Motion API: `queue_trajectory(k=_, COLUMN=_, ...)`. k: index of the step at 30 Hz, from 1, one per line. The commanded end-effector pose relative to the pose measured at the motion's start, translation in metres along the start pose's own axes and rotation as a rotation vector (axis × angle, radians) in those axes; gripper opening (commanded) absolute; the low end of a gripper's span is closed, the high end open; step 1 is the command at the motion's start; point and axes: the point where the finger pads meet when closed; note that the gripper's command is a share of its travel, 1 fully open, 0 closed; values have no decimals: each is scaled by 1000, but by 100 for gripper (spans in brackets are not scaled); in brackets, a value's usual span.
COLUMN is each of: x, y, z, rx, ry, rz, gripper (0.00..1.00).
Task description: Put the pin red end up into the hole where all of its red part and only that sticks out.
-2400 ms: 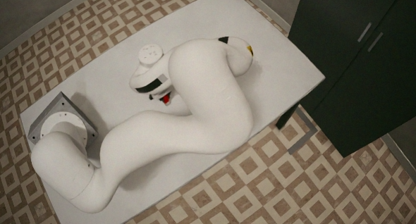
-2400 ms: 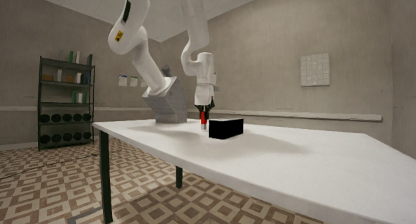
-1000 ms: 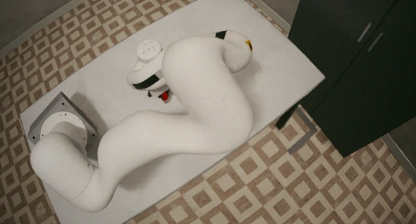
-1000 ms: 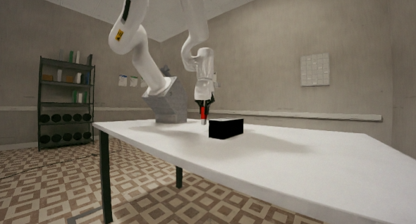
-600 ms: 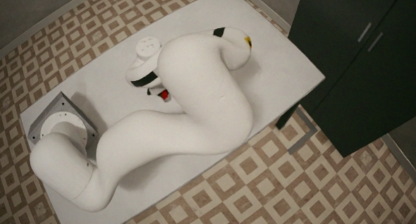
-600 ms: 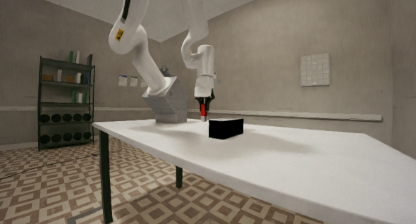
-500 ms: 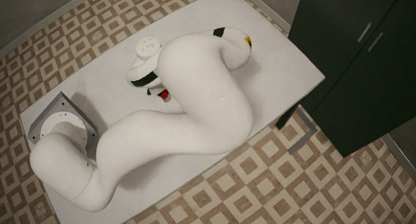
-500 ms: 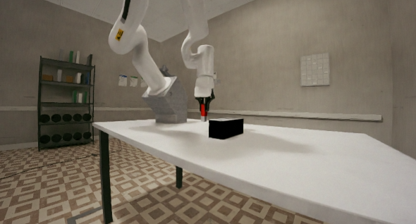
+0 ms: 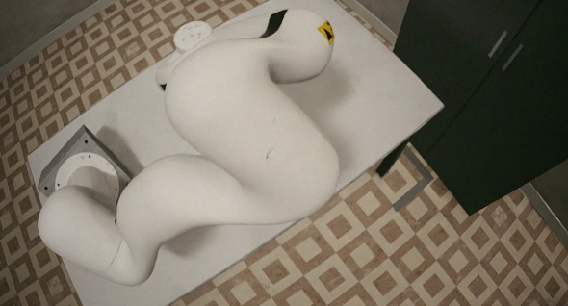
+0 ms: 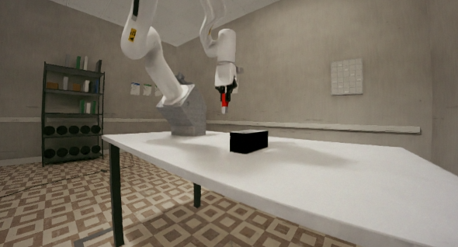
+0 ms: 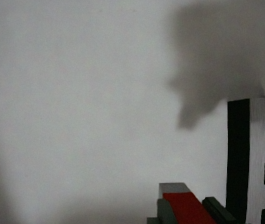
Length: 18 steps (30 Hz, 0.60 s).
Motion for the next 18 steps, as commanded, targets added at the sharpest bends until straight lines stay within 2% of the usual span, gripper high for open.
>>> queue_trajectory(k=1, x=0, y=-1, z=1, rx=1, ry=0, rz=0, gripper=0)
queue_trajectory(k=3, x=0, y=-1, z=1, rx=1, ry=0, rz=0, gripper=0)
queue_trajectory(k=4, x=0, y=-71, z=0, rx=3, ry=0, rz=1, gripper=0)
queue_trajectory(k=6, x=0, y=-72, z=0, rx=3, ry=0, rz=1, gripper=0)
queue_trajectory(k=8, x=0, y=-85, z=0, rx=3, ry=0, rz=1, gripper=0)
queue_trajectory(k=18, x=0, y=-85, z=0, rx=3, ry=0, rz=1, gripper=0)
Point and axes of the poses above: the point where the finger pads meet when closed, its own y axis out along the fingers, its own z axis across the jaws, x = y × z, and after that the axes turned 9 degrees about y, right-handed
